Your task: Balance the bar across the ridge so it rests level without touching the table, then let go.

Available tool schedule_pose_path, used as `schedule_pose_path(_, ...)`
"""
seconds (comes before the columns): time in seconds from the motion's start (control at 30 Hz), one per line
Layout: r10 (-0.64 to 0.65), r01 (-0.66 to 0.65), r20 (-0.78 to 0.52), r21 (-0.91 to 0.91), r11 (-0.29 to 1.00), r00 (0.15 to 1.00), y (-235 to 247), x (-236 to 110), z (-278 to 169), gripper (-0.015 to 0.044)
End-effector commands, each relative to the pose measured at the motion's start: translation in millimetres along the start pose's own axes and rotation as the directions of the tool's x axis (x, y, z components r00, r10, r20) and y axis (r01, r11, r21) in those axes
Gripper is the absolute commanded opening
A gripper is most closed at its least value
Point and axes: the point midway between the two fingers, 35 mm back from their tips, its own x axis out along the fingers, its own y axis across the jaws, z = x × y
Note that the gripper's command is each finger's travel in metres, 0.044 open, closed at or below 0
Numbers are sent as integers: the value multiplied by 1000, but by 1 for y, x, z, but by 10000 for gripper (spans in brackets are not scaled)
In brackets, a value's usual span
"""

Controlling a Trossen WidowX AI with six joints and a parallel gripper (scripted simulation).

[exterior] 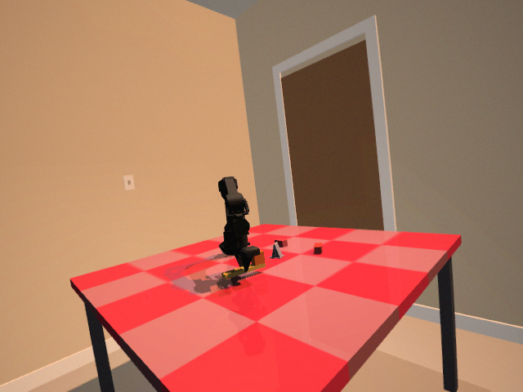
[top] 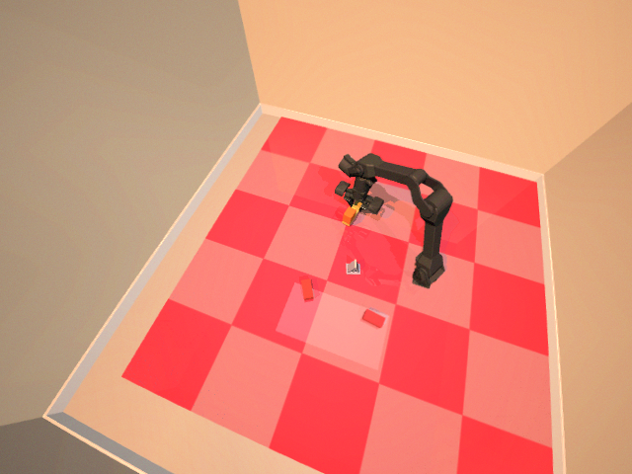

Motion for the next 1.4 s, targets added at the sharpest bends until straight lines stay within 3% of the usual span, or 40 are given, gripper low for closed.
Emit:
schedule_pose_path(0.0, 11, -11, 5, 1, 1000, 1000, 3, -13, 1, 0)
schedule_pose_path(1.07, 10, -10, 9, 5, 1000, 1000, -3, -92, -1, 0)
schedule_pose_path(1.37, 10, -10, 5, 133, 991, 1000, -8, -94, -34, 0)
